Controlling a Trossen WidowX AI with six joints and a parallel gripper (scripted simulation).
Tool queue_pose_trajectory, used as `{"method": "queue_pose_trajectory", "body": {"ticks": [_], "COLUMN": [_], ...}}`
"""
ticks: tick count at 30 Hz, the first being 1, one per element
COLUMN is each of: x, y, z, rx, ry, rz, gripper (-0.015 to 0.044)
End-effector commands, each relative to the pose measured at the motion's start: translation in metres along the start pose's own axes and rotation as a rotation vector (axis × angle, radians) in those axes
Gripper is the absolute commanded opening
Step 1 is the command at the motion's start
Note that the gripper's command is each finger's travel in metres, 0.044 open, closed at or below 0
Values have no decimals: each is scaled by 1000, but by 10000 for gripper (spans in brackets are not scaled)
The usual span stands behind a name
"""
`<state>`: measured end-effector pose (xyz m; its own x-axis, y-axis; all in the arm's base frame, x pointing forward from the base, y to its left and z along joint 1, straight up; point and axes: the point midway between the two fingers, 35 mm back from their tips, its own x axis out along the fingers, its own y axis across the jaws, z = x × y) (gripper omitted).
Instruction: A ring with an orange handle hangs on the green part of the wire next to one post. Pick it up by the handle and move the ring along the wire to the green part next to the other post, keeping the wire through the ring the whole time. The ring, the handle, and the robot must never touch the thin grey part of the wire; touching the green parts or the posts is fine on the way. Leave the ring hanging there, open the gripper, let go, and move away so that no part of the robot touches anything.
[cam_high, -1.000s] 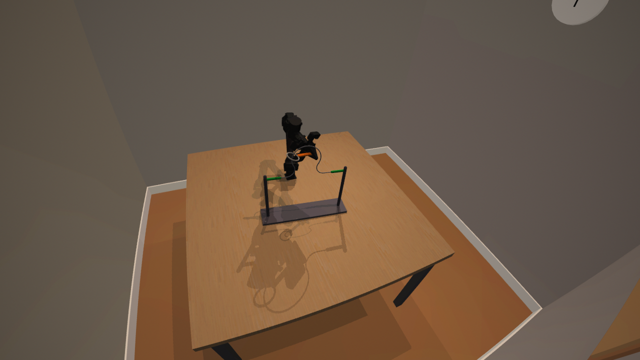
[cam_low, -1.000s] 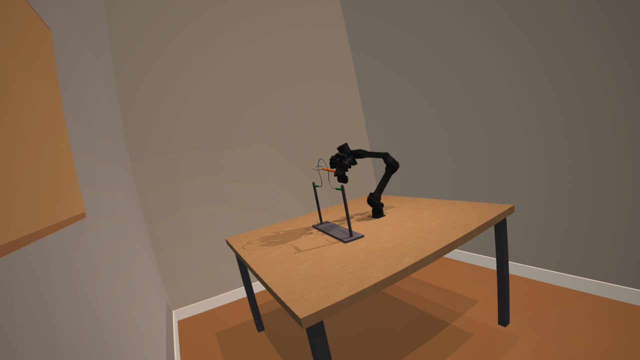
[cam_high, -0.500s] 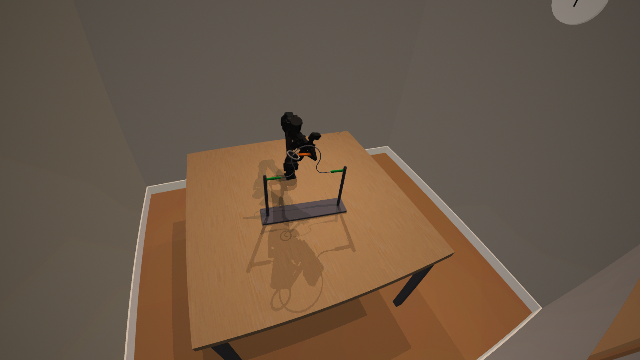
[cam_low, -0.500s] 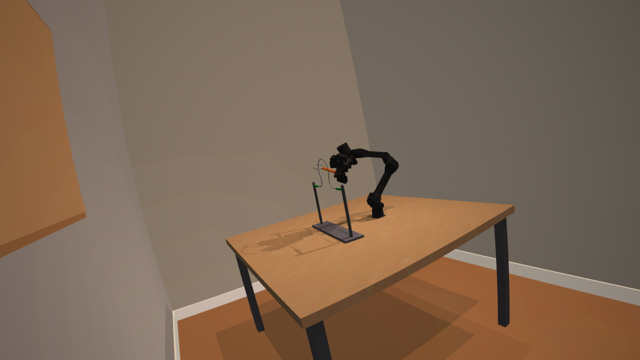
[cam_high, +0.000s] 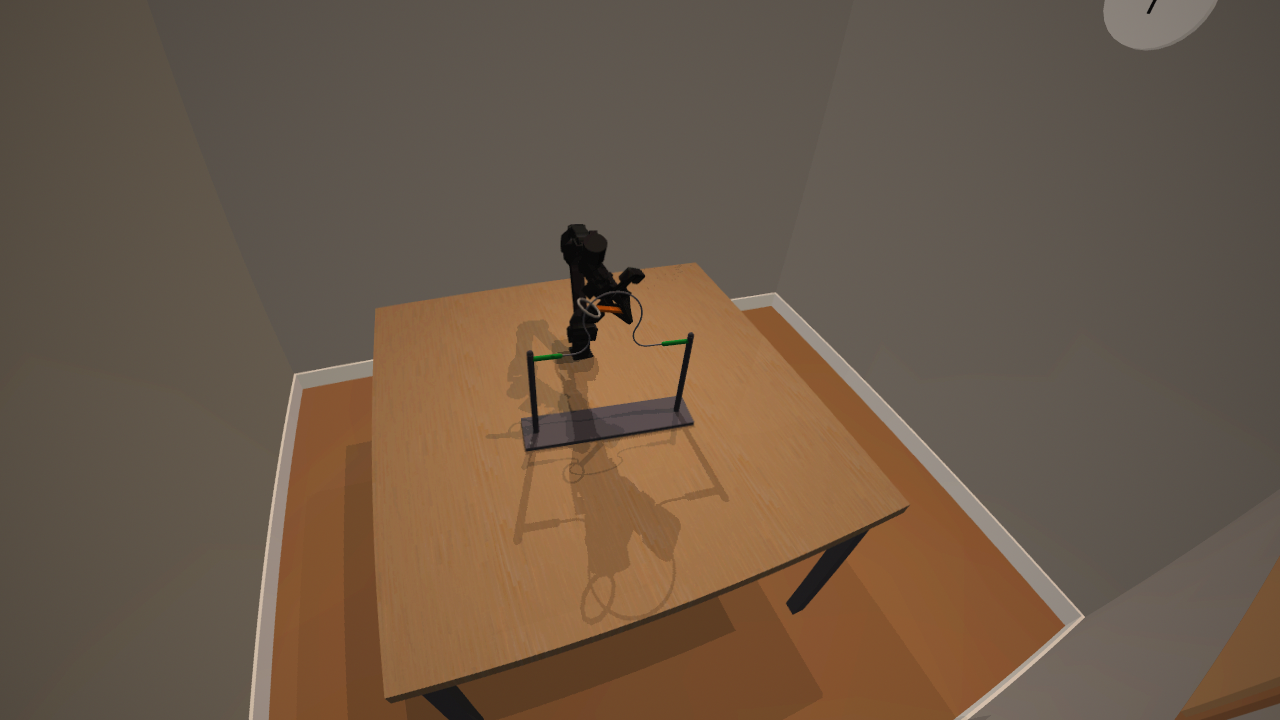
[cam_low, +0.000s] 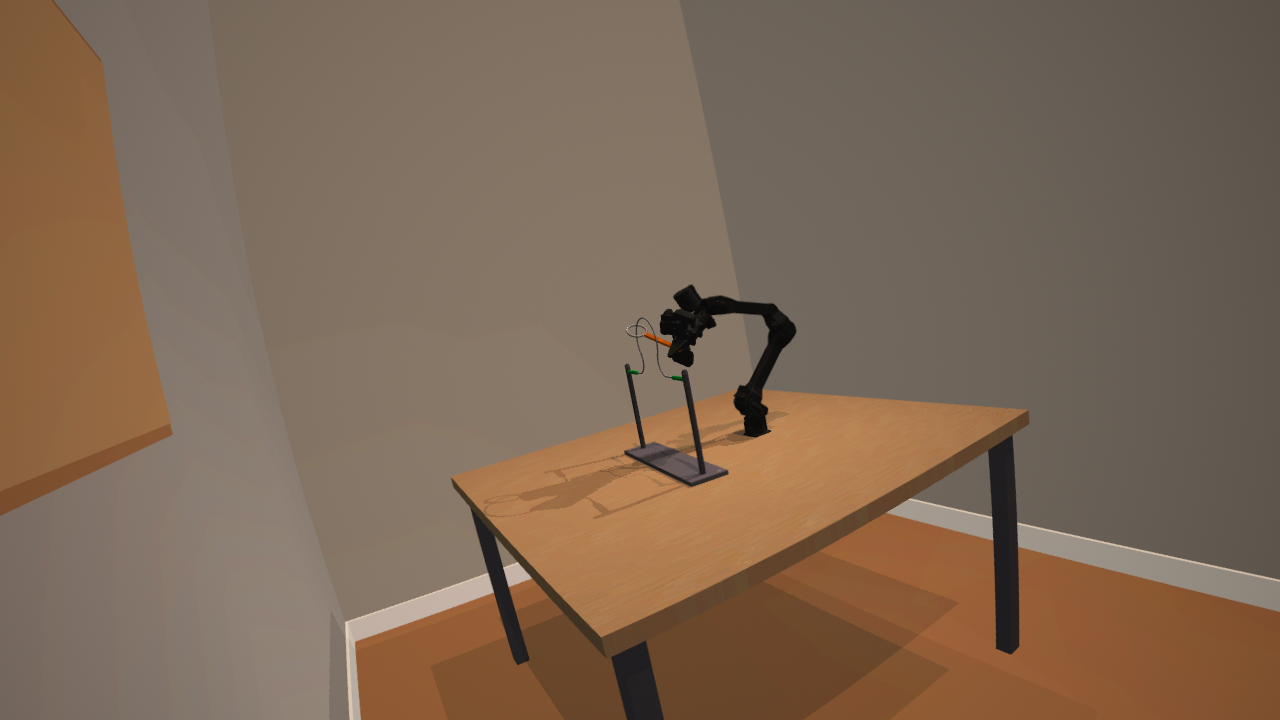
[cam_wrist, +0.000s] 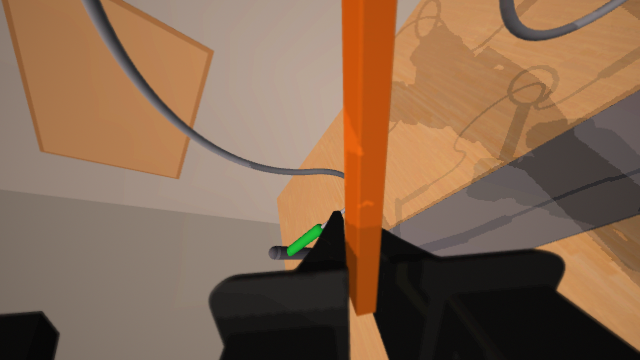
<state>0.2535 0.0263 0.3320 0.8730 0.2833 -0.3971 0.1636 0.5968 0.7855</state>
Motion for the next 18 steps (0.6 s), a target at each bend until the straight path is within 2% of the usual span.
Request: {"method": "queue_pose_trajectory", "body": {"ticks": [1,18], "x": [-1,0], "y": [2,-7], "z": [3,4], "rx": [-38,-185], "ry": [-12,-35], "rz": [-14,-109], "gripper": [-150,-150]}}
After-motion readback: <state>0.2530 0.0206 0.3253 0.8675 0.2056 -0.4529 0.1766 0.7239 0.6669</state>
